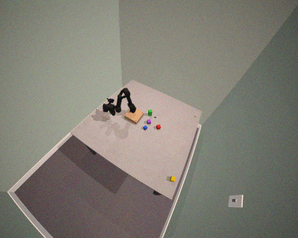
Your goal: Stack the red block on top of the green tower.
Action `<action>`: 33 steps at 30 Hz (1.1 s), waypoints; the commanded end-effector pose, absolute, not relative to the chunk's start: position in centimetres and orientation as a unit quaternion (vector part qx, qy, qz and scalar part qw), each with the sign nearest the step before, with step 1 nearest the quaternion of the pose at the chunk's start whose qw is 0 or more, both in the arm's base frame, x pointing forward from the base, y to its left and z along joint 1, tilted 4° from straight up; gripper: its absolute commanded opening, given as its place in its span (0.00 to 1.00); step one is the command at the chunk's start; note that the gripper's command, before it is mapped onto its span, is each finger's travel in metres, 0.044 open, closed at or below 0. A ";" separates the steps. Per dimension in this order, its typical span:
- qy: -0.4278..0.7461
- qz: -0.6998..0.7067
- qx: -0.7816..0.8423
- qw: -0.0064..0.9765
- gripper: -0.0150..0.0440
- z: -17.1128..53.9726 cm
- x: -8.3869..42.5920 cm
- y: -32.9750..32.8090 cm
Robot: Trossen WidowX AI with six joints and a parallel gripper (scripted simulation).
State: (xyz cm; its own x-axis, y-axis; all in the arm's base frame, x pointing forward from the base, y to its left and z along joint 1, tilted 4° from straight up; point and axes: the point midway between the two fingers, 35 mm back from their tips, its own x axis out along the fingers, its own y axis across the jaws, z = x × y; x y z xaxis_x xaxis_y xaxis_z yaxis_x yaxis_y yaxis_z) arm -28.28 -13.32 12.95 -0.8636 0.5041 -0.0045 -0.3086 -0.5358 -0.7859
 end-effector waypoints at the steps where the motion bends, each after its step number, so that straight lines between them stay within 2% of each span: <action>1: -0.421 0.870 -0.115 0.231 0.98 13.0 -28.3 -13.5; 2: -0.422 0.872 -0.110 0.221 1.00 13.0 -28.3 -14.1; 9: -0.420 0.902 -0.060 0.085 1.00 13.0 -26.9 -22.2; 16: -0.413 0.909 -0.028 -0.055 1.00 12.5 -23.1 -30.0; 25: -0.399 0.887 -0.010 -0.232 1.00 11.7 -15.1 -38.1; 33: -0.393 0.839 -0.013 -0.376 1.00 10.9 -5.9 -42.5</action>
State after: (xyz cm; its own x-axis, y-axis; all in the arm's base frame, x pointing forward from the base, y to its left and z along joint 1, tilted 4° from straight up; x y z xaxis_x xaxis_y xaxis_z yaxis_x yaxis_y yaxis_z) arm -9.52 -41.22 11.60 -0.7913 -0.5504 -0.2664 0.5633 -0.4865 -0.6679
